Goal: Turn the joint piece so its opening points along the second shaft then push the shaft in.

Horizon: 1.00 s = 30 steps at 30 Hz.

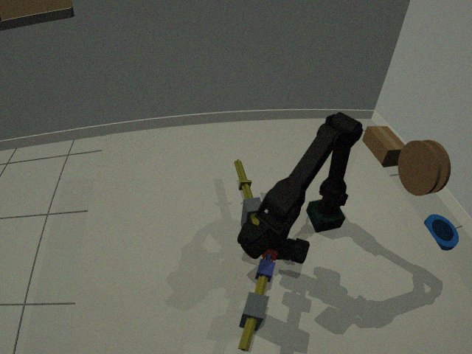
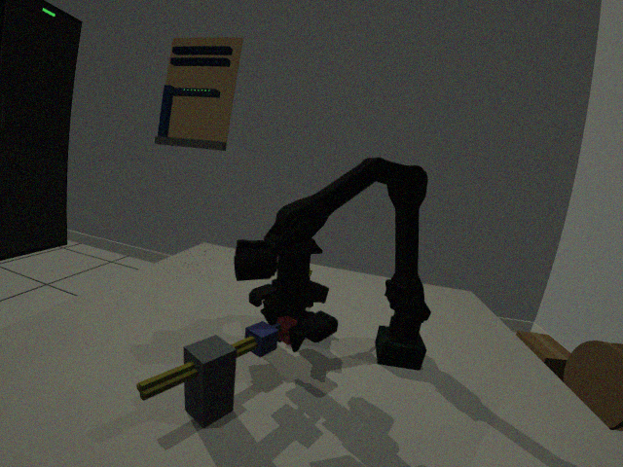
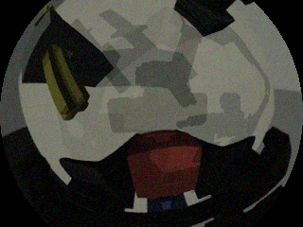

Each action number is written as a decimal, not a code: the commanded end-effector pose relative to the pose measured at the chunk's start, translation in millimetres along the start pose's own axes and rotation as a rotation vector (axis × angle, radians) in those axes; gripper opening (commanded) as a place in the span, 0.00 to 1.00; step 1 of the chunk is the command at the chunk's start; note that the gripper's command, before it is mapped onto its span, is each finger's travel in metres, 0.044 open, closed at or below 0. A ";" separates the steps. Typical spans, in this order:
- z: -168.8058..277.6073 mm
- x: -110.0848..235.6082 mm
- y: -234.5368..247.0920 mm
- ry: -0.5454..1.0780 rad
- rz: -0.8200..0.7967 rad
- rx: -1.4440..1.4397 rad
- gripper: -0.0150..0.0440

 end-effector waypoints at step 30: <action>8.5 3.7 6.3 -0.093 -0.076 0.331 0.25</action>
Point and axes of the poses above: the point midway between the two fingers, 35 mm back from their tips, its own x axis back along the fingers, its own y axis across the jaws, z = x × y, the point moved 6 cm from there along x, back along the fingers, and after that the axes turned 15 degrees about -x, right-handed, at the moved point
